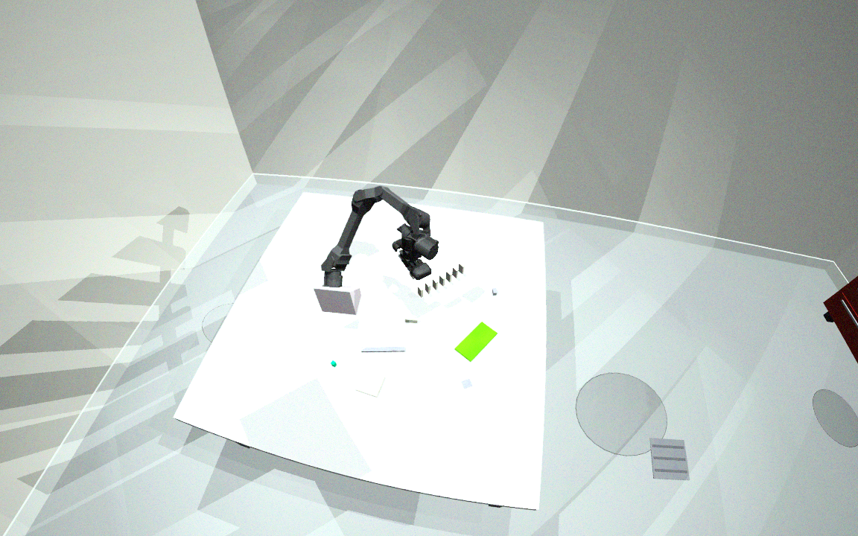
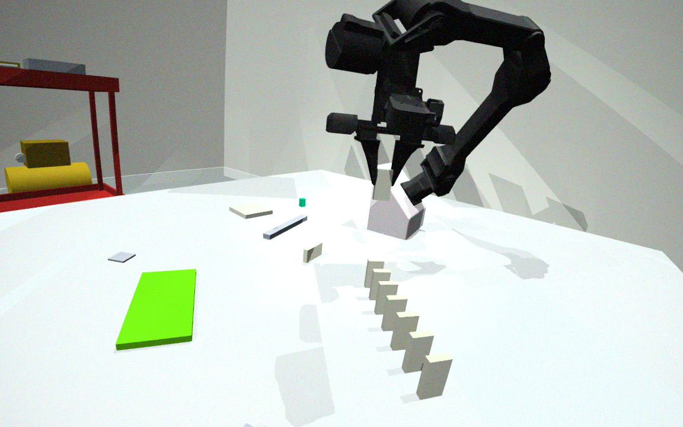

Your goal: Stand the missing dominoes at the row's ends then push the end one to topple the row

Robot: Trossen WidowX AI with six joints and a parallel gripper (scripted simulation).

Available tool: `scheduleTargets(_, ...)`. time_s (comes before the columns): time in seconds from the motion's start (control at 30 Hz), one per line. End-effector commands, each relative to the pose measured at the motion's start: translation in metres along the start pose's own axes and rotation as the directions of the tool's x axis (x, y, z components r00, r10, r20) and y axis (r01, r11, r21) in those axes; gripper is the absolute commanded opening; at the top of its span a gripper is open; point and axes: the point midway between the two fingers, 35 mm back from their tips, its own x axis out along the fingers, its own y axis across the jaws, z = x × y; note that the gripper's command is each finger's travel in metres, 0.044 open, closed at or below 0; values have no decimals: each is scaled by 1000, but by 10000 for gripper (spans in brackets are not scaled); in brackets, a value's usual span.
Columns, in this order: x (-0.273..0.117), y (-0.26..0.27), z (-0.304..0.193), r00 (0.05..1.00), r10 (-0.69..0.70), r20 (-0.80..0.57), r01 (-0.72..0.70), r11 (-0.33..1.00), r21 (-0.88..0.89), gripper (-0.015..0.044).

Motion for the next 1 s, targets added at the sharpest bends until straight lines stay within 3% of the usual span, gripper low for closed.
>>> scheduleTargets(0.0,1,-3,-1,1000,-3,-4,3,1000,-26,107)
scheduleTargets(0.97,132,-2,-1,1000,0,0,0,1000,-27,107)
